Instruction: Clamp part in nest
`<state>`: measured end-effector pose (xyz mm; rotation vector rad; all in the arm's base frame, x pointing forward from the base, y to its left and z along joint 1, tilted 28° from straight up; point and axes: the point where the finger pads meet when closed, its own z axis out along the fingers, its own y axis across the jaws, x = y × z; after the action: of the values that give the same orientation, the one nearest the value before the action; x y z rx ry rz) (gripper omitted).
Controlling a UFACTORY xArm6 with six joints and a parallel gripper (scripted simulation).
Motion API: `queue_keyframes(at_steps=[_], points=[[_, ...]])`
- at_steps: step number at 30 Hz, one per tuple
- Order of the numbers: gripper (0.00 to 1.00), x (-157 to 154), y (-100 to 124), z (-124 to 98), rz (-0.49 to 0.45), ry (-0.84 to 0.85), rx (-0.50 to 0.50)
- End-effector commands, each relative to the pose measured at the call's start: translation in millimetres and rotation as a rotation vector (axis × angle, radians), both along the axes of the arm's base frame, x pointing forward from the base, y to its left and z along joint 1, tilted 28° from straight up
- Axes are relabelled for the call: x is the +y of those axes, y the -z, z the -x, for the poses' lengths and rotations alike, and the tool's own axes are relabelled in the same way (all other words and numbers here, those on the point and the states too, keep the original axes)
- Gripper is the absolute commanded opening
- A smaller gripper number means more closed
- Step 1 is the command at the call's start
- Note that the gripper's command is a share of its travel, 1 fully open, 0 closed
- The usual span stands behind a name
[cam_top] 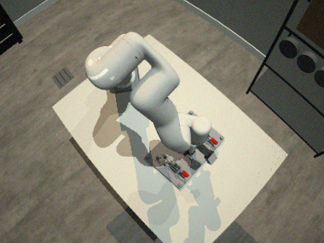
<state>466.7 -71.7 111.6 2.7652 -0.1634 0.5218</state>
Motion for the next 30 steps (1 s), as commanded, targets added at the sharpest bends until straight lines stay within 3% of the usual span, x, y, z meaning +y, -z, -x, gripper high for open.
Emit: queue_keyframes(at_steps=[1,23,24,30], points=[[0.47,-3.6,8.5,-5.3,0.001,0.0,-0.003],[0.47,-5.9,14.6,-7.9,0.001,0.0,-0.003],[0.0,-5.9,14.6,-7.9,0.001,0.0,-0.003],[0.0,-5.9,14.6,-7.9,0.001,0.0,-0.003]])
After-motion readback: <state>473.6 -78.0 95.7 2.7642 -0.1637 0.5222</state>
